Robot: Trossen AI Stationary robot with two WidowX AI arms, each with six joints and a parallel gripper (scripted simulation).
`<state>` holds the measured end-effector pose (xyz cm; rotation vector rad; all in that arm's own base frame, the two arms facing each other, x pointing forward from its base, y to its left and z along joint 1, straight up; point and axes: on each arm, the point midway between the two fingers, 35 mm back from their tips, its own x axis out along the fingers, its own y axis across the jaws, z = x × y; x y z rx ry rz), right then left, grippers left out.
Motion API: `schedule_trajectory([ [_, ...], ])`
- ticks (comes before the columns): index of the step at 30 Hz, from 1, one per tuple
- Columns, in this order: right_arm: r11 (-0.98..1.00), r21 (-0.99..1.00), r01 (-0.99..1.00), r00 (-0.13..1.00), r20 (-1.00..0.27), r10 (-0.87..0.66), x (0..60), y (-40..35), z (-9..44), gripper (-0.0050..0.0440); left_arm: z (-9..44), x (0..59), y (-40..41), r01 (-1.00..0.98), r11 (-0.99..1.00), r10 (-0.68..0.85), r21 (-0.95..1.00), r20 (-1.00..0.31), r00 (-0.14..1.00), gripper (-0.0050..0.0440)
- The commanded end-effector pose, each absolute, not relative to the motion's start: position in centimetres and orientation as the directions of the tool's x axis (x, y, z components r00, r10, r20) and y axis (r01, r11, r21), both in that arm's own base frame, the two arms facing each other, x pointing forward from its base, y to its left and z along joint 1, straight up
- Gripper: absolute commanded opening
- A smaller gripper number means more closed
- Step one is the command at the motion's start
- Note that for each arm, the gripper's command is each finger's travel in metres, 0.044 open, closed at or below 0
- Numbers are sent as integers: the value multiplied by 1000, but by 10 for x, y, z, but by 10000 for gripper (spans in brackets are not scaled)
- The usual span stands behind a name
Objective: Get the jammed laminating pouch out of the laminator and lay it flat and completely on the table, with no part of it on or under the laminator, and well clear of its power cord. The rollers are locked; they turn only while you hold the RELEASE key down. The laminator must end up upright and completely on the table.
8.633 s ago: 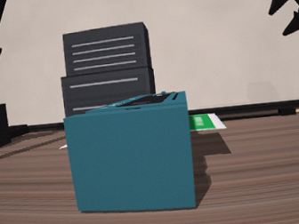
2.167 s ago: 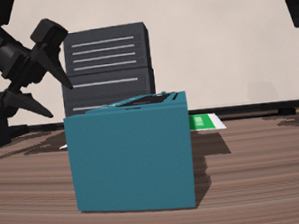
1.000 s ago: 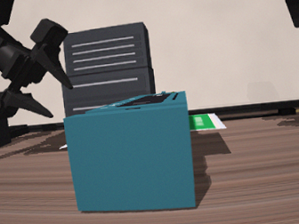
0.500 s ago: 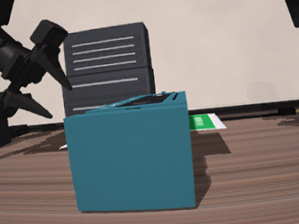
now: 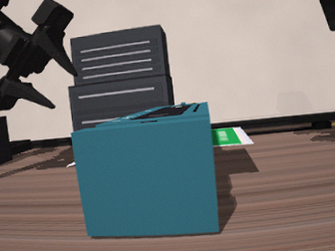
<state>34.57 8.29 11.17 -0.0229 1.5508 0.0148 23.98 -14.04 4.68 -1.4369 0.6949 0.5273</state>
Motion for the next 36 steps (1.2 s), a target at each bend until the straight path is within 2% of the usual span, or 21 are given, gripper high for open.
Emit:
schedule_trajectory([
  [1, 1000, 2, -24, 52, -999, 3, 348, 84, 122, 440, 47, 242, -142, -699, 75, -85, -711, -703, 706, 271],
  [14, 1000, 2, -24, 52, -999, 3, 348, 84, 122, 440, 63, 242, -143, -694, 71, -87, -716, -698, 711, 271],
  [36, 1000, 2, -24, 52, -999, 3, 348, 84, 122, 440, 56, 240, -141, -705, 81, -78, -704, -710, 700, 271],
])
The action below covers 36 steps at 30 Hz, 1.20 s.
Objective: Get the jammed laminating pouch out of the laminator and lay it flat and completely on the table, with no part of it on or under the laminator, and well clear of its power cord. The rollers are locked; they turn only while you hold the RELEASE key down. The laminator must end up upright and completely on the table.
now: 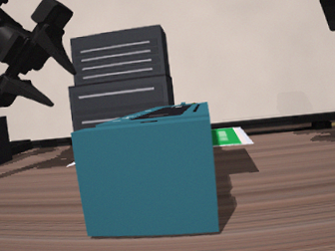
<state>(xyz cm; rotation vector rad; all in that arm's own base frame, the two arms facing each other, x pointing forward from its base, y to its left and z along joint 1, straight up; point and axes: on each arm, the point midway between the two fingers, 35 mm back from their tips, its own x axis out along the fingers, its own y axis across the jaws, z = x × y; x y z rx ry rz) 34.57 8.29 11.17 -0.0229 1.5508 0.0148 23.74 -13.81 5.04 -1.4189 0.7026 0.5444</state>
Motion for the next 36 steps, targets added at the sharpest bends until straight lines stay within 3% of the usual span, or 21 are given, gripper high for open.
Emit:
schedule_trajectory([
  [1, 1000, 2, -24, 52, -999, 3, 348, 84, 122, 440, 57, 240, -141, -705, 80, -79, -705, -709, 701, 271],
  [36, 1000, 2, -24, 52, -999, 3, 348, 84, 122, 440, 59, 241, -141, -703, 79, -81, -707, -707, 703, 271],
])
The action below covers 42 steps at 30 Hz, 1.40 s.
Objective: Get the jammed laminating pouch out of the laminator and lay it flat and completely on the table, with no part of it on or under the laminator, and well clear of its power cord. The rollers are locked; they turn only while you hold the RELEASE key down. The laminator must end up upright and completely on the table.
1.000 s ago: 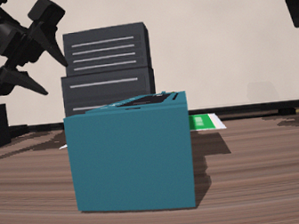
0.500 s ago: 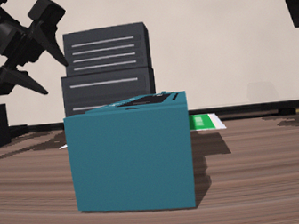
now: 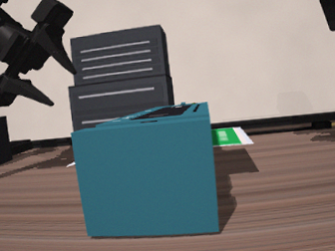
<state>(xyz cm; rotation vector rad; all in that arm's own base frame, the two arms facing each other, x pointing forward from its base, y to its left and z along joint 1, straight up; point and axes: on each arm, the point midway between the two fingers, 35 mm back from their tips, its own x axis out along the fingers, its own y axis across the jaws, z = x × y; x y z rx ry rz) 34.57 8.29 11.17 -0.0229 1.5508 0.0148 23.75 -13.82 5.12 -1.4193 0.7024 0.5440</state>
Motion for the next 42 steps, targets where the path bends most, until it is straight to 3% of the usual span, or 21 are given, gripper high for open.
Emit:
schedule_trajectory([
  [1, 1000, 2, -24, 52, -999, 3, 348, 84, 122, 440, 59, 241, -142, -702, 78, -81, -708, -706, 703, 271],
  [29, 1000, 2, -24, 52, -999, 3, 348, 84, 122, 440, 63, 243, -143, -694, 70, -87, -716, -698, 711, 271],
  [30, 999, 3, -51, 70, -998, 7, 355, 93, 121, -50, 57, 240, -141, -706, 82, -78, -703, -711, 699, 271],
  [42, 948, 9, -320, 237, -967, 89, 410, 206, 112, -50, 57, 240, -141, -706, 82, -78, -703, -711, 699, 271],
])
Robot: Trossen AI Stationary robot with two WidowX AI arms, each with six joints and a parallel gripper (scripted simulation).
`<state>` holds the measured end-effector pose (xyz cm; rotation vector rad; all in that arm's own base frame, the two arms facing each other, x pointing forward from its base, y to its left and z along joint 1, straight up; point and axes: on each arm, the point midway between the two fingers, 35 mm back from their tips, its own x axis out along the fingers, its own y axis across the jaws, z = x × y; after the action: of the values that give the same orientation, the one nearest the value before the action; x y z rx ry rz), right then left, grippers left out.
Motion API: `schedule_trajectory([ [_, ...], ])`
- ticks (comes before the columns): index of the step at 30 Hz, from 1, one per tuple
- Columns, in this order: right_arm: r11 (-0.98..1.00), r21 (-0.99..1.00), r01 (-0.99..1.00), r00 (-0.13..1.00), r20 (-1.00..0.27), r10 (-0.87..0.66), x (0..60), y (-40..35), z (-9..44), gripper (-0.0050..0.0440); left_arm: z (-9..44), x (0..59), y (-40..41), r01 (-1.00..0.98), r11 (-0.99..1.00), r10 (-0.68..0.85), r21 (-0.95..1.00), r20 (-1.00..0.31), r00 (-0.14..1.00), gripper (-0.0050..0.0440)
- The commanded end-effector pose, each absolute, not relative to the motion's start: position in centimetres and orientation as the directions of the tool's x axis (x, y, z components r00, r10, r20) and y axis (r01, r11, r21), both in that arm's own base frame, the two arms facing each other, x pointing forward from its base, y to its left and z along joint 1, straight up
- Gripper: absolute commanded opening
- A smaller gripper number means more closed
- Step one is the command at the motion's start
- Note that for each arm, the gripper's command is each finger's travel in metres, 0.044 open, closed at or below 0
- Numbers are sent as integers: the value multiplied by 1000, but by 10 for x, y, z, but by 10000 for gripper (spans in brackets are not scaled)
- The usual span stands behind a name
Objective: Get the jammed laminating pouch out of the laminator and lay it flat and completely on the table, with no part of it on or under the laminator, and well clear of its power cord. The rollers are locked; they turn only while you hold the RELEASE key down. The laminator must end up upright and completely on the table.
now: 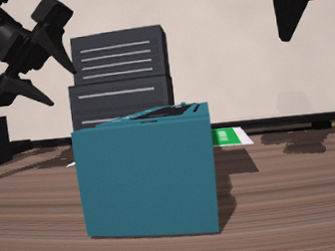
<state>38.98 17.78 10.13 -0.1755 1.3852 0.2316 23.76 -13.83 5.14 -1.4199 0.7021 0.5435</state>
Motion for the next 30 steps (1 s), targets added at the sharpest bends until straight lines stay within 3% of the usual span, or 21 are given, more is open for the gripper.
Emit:
schedule_trajectory([
  [1, 948, 9, -320, 237, -967, 89, 410, 206, 112, -50, 57, 240, -141, -706, 82, -78, -703, -711, 699, 271],
  [5, 947, 24, -319, 226, -969, 101, 400, 204, 114, -50, 57, 240, -141, -706, 82, -78, -703, -711, 699, 271],
  [15, 840, 1, -543, 351, -908, 229, 423, 329, 103, -50, 57, 240, -141, -706, 82, -78, -703, -711, 699, 271],
  [30, 820, 6, -572, 362, -896, 259, 420, 348, 104, -50, 57, 240, -141, -706, 82, -78, -703, -711, 699, 271],
])
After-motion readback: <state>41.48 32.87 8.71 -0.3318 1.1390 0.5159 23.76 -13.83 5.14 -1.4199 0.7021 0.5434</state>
